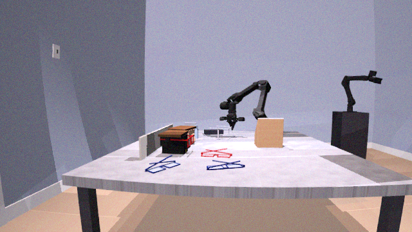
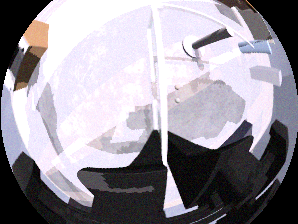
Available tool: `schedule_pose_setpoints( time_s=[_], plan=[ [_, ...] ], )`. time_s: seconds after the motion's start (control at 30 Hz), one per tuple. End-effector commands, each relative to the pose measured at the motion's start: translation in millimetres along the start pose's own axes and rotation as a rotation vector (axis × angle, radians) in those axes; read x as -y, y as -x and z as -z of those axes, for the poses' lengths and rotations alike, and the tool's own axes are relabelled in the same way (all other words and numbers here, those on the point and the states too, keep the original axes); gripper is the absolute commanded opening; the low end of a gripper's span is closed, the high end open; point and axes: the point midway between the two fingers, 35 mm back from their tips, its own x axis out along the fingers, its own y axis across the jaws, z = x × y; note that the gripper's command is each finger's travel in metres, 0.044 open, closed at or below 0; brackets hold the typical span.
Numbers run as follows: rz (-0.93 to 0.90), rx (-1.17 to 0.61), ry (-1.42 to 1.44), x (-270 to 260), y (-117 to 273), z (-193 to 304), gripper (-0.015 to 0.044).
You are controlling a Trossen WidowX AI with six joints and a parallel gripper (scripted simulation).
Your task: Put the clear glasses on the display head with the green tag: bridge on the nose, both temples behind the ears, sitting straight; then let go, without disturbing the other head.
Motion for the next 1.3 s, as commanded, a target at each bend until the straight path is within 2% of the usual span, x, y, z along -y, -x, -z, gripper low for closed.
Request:
schedule_pose_setpoints(
  time_s=[0.0, 0.9, 1.27],
  plan=[
    [0.006, -0.002, -0.004, 1.4, 1.3, 3.0, 0.0000],
    [0.006, 0.000, -0.005, 1.7, 1.9, -6.4, 0.0000],
    [0.002, 0.006, -0.005, 2.8, 44.3, -12.0, 0.0000]
  ],
)
